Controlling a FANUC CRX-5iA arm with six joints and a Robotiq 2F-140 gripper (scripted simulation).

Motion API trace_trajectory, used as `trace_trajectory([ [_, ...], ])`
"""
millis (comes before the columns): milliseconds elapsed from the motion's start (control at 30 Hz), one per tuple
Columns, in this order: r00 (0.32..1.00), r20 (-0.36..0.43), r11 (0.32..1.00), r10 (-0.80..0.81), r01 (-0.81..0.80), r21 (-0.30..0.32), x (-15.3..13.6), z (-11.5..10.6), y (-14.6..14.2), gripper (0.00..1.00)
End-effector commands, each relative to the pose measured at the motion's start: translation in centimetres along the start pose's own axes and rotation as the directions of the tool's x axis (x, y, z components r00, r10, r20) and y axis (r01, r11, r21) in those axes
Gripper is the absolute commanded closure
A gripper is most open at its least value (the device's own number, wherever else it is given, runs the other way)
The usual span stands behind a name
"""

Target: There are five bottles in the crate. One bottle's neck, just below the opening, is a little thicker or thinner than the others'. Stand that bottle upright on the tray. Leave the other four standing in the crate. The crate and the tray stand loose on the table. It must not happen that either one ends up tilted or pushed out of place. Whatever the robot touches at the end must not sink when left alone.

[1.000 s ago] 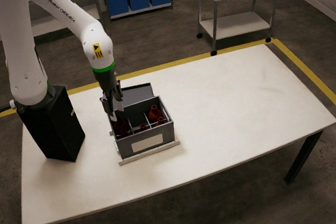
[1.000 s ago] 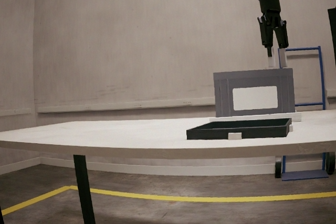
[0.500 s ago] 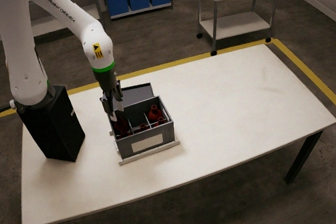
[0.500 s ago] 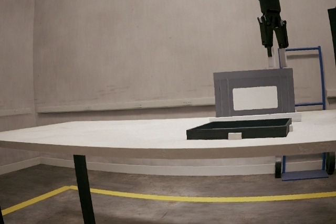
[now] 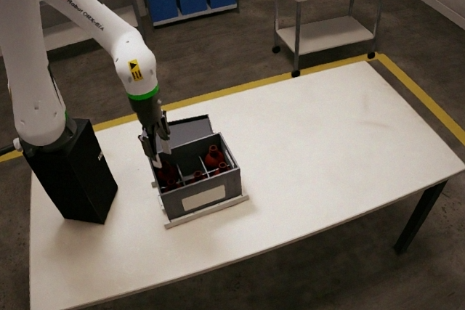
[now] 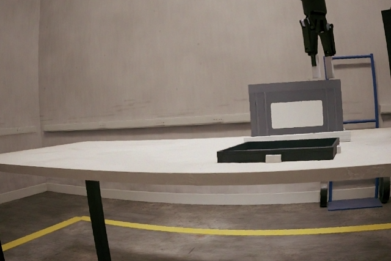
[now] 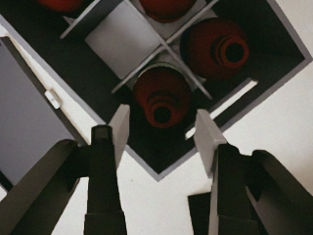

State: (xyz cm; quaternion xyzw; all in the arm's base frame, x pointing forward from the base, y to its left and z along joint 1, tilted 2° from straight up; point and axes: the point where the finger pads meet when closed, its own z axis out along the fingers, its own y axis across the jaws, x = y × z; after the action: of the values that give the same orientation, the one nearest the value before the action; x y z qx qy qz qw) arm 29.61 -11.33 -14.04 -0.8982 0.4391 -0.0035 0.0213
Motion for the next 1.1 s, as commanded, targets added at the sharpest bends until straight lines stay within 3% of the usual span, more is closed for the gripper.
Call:
trace_trajectory([
  [0, 1.0, -0.001, 1.0, 0.0, 0.0, 0.001, 0.0, 0.0, 0.0, 0.56],
  [1067, 1.0, -0.001, 1.0, 0.0, 0.0, 0.001, 0.0, 1.3, 0.0, 0.56],
])
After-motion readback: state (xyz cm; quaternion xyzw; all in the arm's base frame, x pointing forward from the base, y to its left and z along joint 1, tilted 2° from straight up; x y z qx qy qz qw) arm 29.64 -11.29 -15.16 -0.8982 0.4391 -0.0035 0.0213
